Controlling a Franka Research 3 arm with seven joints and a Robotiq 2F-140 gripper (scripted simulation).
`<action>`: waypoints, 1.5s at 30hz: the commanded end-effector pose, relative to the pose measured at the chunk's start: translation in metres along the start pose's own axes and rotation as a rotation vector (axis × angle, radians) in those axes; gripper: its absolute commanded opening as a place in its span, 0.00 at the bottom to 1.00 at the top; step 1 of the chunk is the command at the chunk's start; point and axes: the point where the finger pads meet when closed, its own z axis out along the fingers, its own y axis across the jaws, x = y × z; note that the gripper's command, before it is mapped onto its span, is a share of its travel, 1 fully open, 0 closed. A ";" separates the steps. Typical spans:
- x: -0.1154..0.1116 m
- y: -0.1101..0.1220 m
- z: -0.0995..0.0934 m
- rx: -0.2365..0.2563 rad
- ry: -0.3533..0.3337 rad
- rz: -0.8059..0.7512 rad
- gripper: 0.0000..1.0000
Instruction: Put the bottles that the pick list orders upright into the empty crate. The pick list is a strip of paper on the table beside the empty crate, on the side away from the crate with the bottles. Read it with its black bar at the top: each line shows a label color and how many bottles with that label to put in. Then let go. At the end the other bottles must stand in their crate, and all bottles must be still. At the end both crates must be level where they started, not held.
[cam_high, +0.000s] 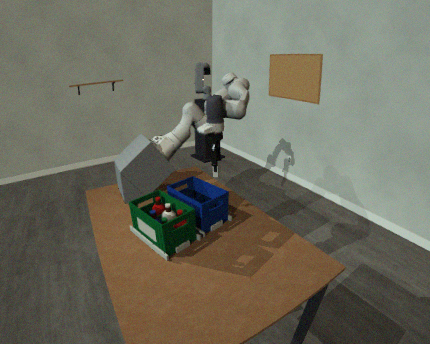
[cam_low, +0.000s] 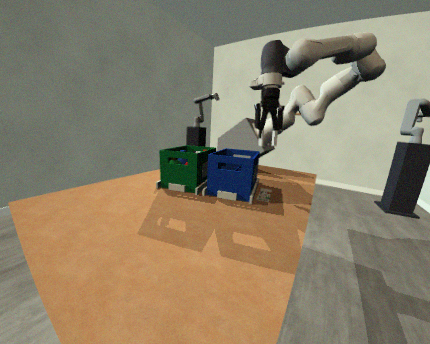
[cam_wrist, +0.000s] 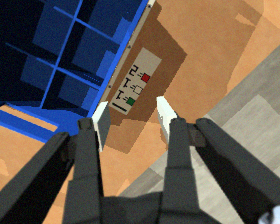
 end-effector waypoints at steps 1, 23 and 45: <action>0.000 -0.001 -0.001 0.010 0.006 0.157 0.38; 0.000 -0.001 -0.001 0.028 0.013 0.474 0.38; 0.000 -0.001 -0.001 0.040 0.026 0.645 0.38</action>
